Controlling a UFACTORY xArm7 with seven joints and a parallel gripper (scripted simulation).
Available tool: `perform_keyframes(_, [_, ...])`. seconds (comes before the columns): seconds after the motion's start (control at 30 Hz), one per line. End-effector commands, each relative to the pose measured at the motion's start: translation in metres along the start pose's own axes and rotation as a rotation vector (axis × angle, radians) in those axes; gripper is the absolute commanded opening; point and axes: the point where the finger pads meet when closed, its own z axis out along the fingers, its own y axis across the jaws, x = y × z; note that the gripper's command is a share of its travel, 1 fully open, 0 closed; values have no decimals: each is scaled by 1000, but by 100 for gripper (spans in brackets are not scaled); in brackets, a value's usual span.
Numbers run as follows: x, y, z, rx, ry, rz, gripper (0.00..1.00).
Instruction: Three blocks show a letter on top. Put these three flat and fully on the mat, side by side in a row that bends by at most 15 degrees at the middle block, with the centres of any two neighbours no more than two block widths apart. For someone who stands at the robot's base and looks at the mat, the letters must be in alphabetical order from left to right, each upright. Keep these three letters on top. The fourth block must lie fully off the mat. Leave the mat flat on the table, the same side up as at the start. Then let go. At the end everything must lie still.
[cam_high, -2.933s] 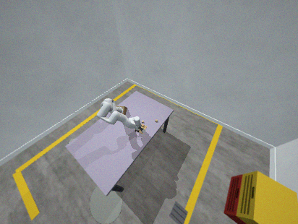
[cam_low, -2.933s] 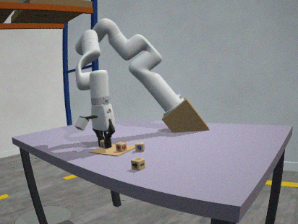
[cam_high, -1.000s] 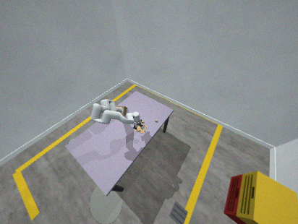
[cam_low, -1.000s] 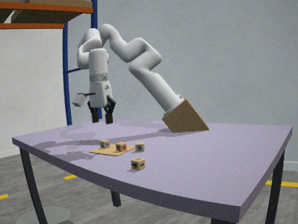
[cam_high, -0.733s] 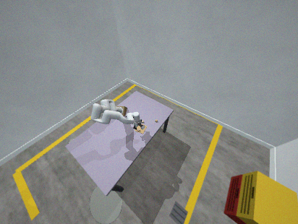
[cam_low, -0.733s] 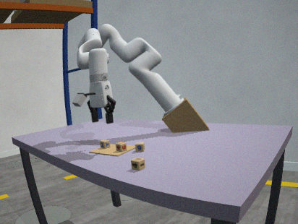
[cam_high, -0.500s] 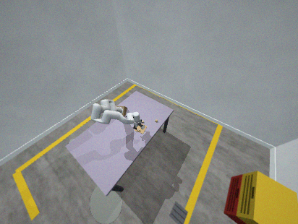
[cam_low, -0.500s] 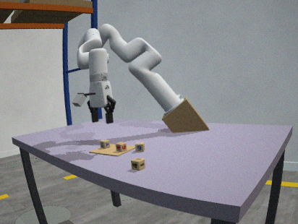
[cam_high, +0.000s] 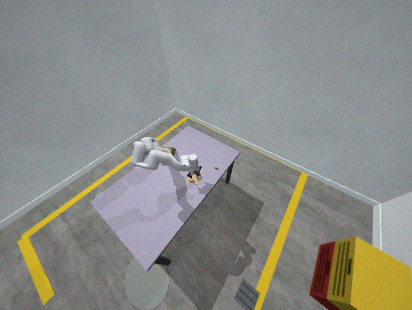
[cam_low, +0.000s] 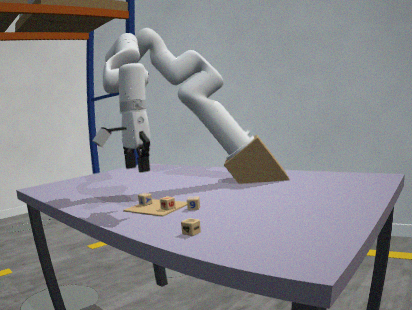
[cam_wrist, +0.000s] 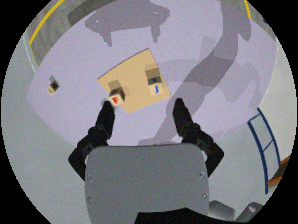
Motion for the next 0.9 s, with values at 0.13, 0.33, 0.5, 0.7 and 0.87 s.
perform_keyframes(0.13, [23,-40,-4,-23,4,256,100])
perform_keyframes(0.33, [34,-73,-6,-26,10,432,100])
perform_keyframes(0.5, [39,-101,-7,-24,14,566,100])
perform_keyframes(0.7, [41,-140,-6,-18,17,734,100])
perform_keyframes(0.87, [39,-176,-4,-9,16,880,100])
